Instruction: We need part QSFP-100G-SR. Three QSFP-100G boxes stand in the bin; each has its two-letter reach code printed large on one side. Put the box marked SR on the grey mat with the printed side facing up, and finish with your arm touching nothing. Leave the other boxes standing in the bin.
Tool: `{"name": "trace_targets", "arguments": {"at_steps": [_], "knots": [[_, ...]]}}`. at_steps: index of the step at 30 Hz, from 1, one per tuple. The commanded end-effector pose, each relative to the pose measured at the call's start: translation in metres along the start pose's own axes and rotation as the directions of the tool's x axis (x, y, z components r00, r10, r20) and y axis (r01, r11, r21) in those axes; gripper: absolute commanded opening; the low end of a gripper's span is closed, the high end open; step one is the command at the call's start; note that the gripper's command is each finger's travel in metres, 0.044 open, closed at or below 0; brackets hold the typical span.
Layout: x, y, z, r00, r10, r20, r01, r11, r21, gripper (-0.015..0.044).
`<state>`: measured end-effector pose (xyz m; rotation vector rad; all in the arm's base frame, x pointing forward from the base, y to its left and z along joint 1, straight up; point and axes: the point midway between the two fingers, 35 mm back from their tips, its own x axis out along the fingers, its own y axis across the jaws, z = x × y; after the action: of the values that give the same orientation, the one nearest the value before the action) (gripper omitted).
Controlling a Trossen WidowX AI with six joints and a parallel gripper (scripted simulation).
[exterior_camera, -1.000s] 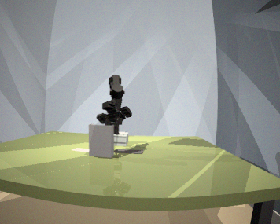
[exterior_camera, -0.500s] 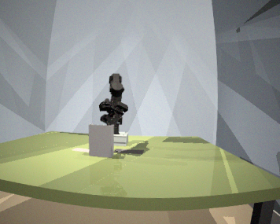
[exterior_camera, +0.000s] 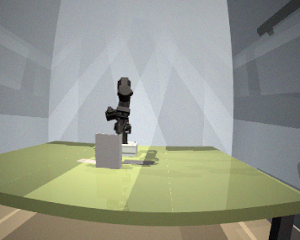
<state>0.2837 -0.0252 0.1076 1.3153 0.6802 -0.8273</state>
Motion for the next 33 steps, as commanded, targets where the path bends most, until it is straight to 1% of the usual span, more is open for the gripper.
{"name": "trace_targets", "arguments": {"at_steps": [1, 7, 15, 33], "knots": [[-0.001, 0.002, 0.0, 1.0, -0.015, -0.007, 0.016, 0.995, 0.102, 0.0237], [-0.003, 0.003, 0.001, 0.999, -0.038, -0.014, 0.041, 0.965, 0.258, 0.0237], [0.0, 0.004, 0.001, 0.999, -0.039, -0.015, 0.041, 0.964, 0.263, 0.0237], [0.029, 0.003, 0.001, 0.999, -0.038, -0.014, 0.041, 0.964, 0.263, 0.0237]]}}
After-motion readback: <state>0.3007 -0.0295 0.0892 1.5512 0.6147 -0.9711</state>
